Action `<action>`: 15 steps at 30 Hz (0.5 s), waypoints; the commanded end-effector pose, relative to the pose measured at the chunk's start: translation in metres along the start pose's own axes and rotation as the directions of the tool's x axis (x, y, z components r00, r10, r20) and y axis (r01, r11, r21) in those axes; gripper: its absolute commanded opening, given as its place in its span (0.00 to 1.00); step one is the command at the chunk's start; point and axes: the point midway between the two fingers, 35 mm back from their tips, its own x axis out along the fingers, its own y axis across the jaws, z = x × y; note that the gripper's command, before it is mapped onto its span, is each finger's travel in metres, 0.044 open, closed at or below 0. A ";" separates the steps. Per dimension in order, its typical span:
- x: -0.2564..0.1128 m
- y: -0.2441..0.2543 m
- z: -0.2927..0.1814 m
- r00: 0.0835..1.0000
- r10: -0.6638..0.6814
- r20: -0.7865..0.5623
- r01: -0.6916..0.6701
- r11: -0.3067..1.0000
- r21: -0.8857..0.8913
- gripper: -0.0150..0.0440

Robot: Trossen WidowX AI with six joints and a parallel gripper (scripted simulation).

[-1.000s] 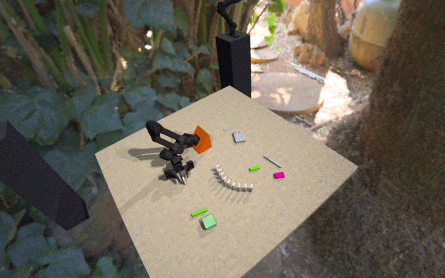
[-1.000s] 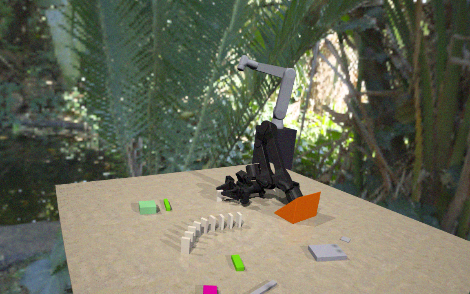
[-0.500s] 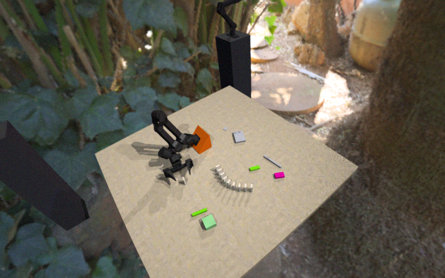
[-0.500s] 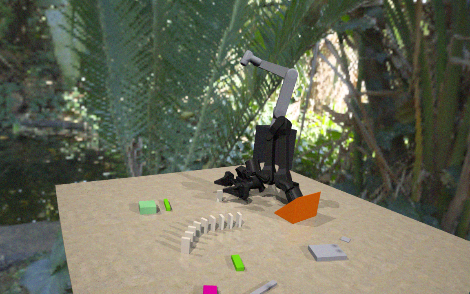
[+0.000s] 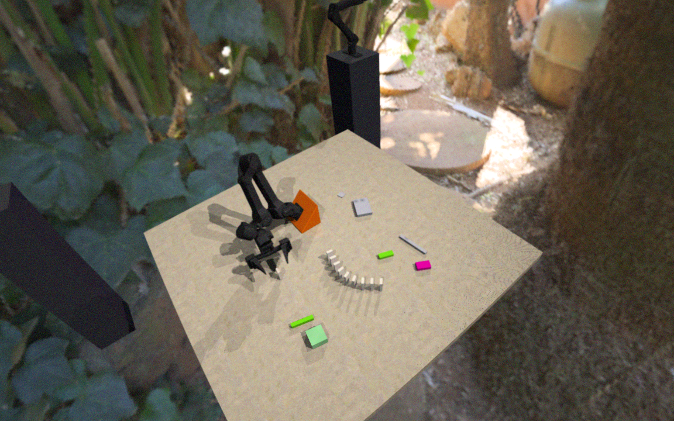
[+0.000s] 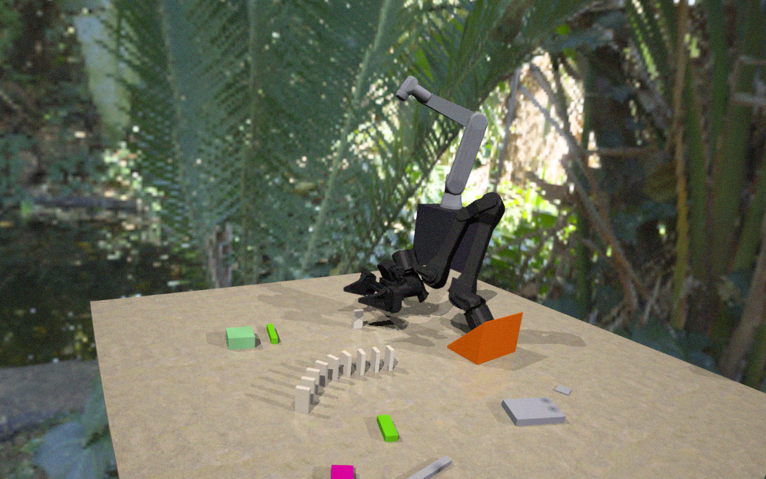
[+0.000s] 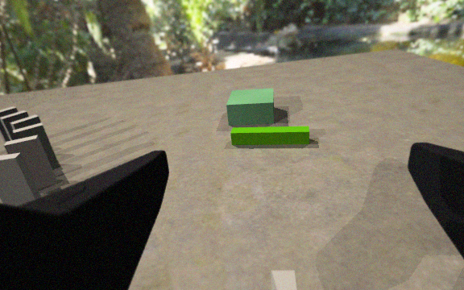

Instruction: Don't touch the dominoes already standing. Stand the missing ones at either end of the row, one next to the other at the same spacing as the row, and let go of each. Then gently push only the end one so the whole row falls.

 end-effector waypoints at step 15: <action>0.075 0.037 -0.012 0.592 0.339 -0.731 -0.531 0.847 -0.037 1.00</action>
